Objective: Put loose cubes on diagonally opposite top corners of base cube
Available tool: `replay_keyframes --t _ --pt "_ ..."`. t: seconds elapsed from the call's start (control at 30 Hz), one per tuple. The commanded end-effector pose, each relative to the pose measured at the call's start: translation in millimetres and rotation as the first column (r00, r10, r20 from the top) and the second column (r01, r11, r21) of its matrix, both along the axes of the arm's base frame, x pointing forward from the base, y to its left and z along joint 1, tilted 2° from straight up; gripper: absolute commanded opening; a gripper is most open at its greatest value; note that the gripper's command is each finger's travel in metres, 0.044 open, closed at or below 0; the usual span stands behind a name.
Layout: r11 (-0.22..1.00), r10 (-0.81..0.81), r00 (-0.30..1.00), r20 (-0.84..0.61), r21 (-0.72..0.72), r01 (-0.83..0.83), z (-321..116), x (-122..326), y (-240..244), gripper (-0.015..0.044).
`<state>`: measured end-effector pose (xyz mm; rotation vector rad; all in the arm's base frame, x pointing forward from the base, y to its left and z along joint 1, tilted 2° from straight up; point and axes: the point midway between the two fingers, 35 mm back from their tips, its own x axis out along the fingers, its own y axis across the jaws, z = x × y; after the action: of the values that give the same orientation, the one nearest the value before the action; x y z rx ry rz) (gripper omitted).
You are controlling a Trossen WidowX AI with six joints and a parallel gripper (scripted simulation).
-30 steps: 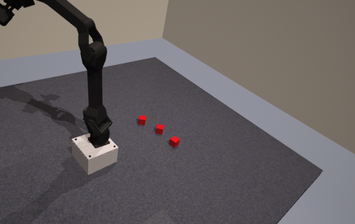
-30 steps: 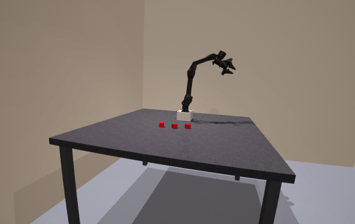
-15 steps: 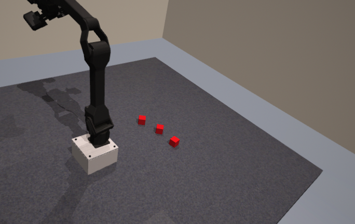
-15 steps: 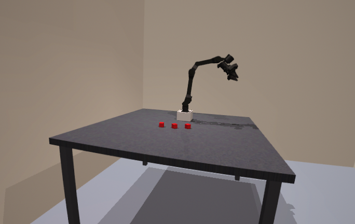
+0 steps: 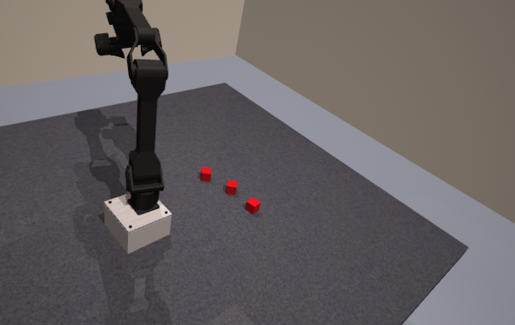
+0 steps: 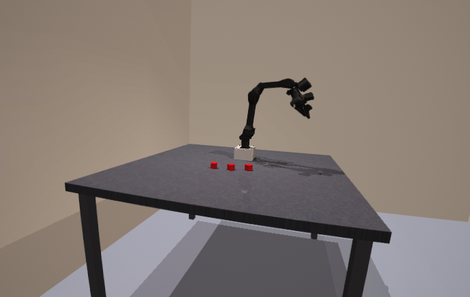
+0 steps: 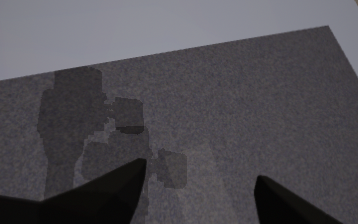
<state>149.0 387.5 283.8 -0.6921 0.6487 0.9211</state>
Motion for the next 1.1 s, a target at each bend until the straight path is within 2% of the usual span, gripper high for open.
replay_keyframes --t 0.0,0.23,0.5,0.8,1.07 --pt "0.99 -0.139 0.988 -0.067 -0.027 0.137 -21.5 34.6 -20.3 0.0265" --pt "0.922 -0.387 0.906 -0.17 -0.062 0.382 -51.3 92.1 -65.0 0.0265" --pt "0.766 -0.636 0.721 -0.275 -0.117 0.632 -84.0 143.2 -128.3 0.0265" --pt "0.504 -0.832 0.411 -0.373 -0.196 0.841 -118.9 179.1 -209.1 0.0265" --pt "0.219 -0.897 0.08 -0.435 -0.281 0.934 -147.7 190.7 -283.5 0.0265"
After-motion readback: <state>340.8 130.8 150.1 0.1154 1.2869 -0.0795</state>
